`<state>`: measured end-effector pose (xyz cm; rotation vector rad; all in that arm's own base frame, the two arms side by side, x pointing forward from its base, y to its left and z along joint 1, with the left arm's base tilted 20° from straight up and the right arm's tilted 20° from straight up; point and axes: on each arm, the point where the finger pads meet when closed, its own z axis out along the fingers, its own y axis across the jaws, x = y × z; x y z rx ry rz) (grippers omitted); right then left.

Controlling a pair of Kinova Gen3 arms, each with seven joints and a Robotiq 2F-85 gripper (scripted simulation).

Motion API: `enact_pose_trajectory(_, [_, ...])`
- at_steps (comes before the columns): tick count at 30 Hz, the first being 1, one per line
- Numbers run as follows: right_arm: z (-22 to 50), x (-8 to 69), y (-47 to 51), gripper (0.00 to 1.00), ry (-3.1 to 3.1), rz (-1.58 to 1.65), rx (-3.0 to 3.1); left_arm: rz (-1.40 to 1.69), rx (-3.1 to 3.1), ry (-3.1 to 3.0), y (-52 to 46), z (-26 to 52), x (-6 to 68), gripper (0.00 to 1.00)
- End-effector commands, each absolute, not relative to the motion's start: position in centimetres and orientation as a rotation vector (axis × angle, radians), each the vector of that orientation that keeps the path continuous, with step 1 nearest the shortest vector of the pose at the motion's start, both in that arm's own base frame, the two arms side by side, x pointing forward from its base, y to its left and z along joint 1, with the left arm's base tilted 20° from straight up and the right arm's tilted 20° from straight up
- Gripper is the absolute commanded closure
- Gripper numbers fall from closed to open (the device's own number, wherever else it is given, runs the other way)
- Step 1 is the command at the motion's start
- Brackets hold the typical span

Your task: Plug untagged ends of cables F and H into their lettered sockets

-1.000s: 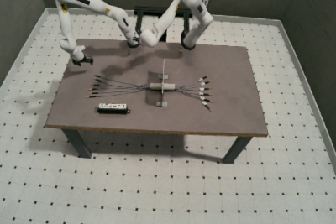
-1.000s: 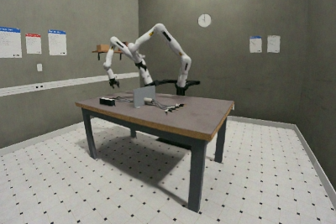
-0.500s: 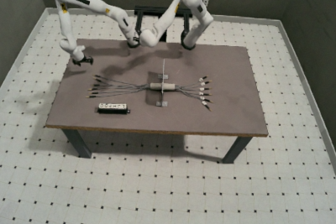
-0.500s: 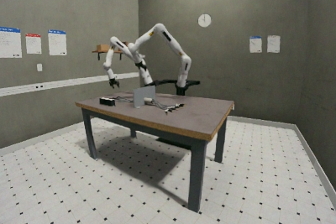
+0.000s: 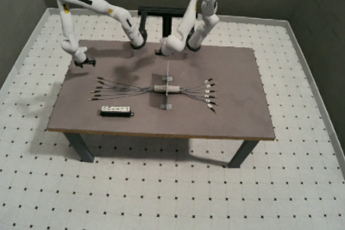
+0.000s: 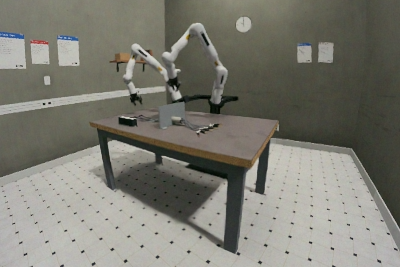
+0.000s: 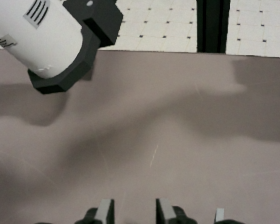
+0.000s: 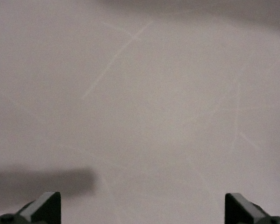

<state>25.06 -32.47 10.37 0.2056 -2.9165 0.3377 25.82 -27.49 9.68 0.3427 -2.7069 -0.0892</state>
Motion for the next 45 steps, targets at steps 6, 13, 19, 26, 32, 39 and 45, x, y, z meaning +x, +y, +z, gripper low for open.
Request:
enact_pose_trajectory(6, [10.4, 25.1, -32.5, 0.002, -2.917, 0.339, 0.206, -0.138, 0.744, -2.825, -19.6, 9.4, 29.7, 0.687])
enact_pose_trajectory(13, [10.4, 25.1, -32.5, 0.002, -2.917, 0.339, 0.206, -0.138, 0.744, -2.825, -16.5, 9.2, 31.1, 0.687])
enact_pose_trajectory(19, [10.4, 25.1, -32.5, 0.002, -2.917, 0.339, 0.206, -0.181, 1.111, -2.882, -10.2, 8.9, 34.1, 0.687])
enact_pose_trajectory(26, [10.4, 25.1, -32.5, 0.002, -2.917, 0.339, 0.206, -0.188, 1.176, -2.887, -5.3, 8.7, 36.5, 0.687])
enact_pose_trajectory(32, [10.4, 25.1, -32.5, 0.002, -2.917, 0.339, 0.206, -0.188, 1.176, -2.887, -5.3, 8.7, 36.5, 0.687])
enact_pose_trajectory(39, [10.4, 25.1, -32.5, 0.002, -2.917, 0.339, 0.206, -0.238, 1.624, -2.884, 1.9, 8.4, 40.0, 0.687])
enact_pose_trajectory(45, [10.4, 25.1, -32.5, 0.002, -2.917, 0.339, 0.206, -0.239, 1.633, -2.883, 5.8, 8.2, 41.9, 0.687])
